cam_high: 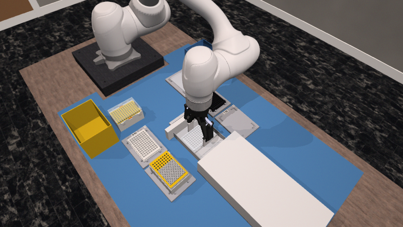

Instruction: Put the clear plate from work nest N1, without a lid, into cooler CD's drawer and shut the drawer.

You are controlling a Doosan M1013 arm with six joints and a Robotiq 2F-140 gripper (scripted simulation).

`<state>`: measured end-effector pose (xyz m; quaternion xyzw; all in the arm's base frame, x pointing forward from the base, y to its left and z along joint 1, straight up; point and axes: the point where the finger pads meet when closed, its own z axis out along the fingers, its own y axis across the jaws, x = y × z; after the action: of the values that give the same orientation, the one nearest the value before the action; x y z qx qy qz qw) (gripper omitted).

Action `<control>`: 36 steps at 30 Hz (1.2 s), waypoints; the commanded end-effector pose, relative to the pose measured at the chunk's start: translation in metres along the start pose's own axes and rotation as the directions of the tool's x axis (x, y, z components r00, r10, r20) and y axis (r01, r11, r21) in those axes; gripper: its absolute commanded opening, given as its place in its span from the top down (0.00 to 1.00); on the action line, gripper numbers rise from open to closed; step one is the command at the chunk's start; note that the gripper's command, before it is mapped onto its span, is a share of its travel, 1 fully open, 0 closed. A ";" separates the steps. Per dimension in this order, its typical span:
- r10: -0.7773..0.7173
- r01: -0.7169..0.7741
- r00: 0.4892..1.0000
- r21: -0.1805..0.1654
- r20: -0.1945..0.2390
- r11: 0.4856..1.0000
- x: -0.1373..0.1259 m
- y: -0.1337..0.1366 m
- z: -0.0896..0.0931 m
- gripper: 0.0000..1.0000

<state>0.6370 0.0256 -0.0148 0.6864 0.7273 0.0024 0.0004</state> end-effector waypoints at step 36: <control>0.000 0.000 1.000 0.001 0.000 1.000 0.000 0.003 0.000 1.00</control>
<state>0.6409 0.0258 -0.0148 0.6864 0.7273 0.0025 0.0005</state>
